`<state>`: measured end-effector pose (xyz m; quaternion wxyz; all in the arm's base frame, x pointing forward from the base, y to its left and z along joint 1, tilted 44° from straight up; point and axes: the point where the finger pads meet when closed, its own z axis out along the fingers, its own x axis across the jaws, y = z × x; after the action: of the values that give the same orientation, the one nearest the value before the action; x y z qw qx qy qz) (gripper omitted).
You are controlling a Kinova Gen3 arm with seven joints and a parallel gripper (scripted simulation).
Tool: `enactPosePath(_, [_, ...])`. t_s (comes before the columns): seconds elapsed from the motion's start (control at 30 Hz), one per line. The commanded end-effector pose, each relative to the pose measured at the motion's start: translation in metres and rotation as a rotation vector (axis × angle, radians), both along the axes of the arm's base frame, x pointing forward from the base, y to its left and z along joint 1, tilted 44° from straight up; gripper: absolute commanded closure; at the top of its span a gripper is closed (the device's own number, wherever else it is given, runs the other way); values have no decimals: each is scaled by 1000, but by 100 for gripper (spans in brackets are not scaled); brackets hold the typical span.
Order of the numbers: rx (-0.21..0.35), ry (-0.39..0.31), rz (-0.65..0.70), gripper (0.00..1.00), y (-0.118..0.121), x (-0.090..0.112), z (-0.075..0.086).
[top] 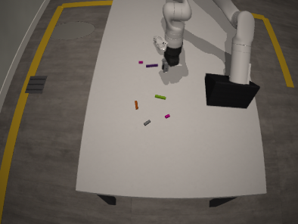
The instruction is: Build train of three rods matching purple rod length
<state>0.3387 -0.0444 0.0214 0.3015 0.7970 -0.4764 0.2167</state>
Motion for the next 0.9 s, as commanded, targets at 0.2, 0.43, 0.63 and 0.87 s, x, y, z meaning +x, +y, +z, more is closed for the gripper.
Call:
enactPosePath(0.2, [1,-1,1,76,1,0,0])
enactPosePath(0.43, [1,-1,1,76,-4,1,-5])
enactPosePath(0.63, [1,-1,1,76,-18,2,-20])
enactPosePath(0.87, [1,-1,1,76,-33,3,-36])
